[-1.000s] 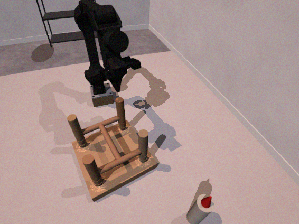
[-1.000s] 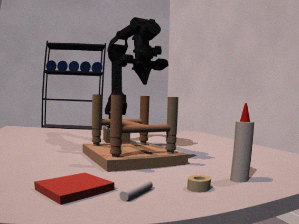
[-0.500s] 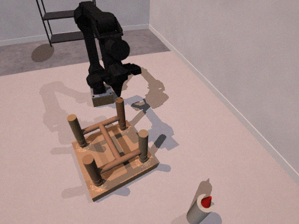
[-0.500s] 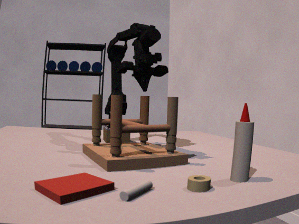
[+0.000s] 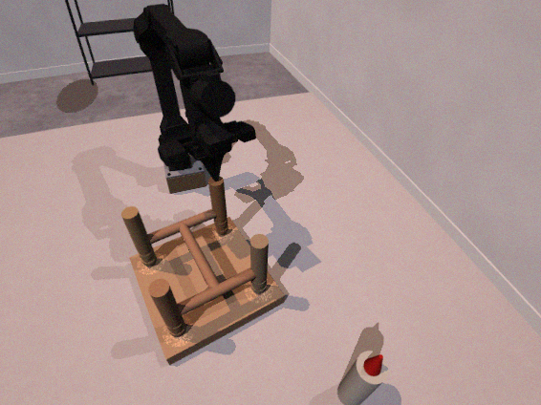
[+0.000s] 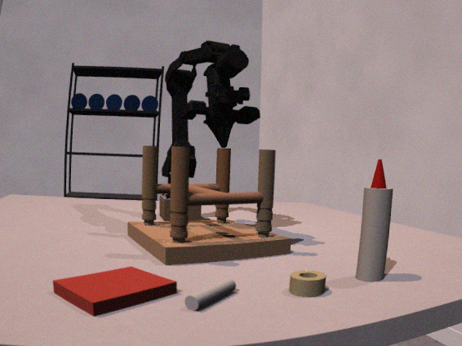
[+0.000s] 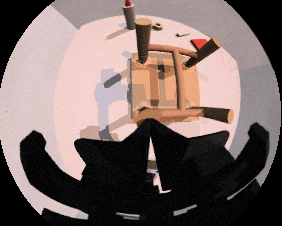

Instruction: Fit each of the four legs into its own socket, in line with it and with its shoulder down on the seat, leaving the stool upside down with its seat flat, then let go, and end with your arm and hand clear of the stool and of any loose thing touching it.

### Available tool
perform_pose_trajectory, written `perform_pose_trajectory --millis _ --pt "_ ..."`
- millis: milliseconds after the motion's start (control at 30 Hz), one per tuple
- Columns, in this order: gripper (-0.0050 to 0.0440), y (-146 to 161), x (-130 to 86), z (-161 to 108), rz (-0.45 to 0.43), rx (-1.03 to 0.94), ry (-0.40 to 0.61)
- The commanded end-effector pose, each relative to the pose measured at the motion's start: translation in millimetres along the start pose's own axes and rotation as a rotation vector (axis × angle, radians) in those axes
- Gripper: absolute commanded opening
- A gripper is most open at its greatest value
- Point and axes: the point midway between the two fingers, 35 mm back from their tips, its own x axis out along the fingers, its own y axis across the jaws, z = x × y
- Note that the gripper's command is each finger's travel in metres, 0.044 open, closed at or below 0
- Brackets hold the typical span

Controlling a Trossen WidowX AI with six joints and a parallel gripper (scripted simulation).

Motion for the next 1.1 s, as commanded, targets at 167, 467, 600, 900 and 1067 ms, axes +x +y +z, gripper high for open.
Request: perform_pose_trajectory --millis 167,467,600,900,1067 --pt "0.0 0.2 8.2 -3.1 0.001 0.0 0.004" --pt "0.0 0.2 15.8 -5.2 0.001 0.0 0.004" --pt "0.0 0.2 18.1 -5.9 0.001 0.0 0.004" --pt "0.0 0.2 18.1 -5.9 0.001 0.0 0.004" --pt "0.0 0.2 18.1 -5.9 0.001 0.0 0.004"
